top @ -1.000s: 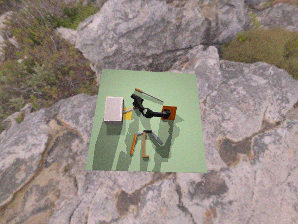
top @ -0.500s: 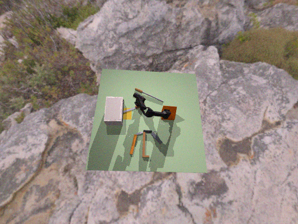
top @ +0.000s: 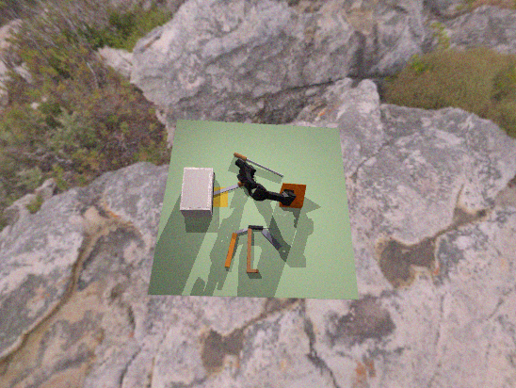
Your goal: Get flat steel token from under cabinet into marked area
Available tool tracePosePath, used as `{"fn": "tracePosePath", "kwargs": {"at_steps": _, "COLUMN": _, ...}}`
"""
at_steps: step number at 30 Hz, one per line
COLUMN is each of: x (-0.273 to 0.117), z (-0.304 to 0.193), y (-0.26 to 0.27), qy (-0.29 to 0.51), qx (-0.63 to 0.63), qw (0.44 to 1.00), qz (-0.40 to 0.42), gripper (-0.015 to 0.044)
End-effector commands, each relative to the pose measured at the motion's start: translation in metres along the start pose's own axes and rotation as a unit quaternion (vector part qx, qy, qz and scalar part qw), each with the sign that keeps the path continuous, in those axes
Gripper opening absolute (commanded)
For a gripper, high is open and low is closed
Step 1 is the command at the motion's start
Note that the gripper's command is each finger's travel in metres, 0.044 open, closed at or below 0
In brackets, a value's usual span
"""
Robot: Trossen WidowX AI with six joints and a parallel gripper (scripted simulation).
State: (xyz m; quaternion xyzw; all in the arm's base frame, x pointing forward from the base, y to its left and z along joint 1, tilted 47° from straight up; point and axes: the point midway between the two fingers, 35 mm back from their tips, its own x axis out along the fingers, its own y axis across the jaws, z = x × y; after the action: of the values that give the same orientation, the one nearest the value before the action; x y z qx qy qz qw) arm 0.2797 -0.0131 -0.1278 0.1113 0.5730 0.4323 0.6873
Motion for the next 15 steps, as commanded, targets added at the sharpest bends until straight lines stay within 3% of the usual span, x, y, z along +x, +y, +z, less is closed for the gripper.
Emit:
{"fn": "tracePosePath", "kwargs": {"at_steps": 1, "x": 0.001, "z": -0.013, "y": 0.000, "qy": 0.000, "qx": 0.002, "qw": 1.000, "qz": 0.002, "gripper": 0.0000}}
{"fn": "tracePosePath", "kwargs": {"at_steps": 15, "x": 0.001, "z": -0.038, "y": -0.002, "qy": 0.001, "qx": 0.002, "qw": 1.000, "qz": 0.002, "gripper": 0.0000}}
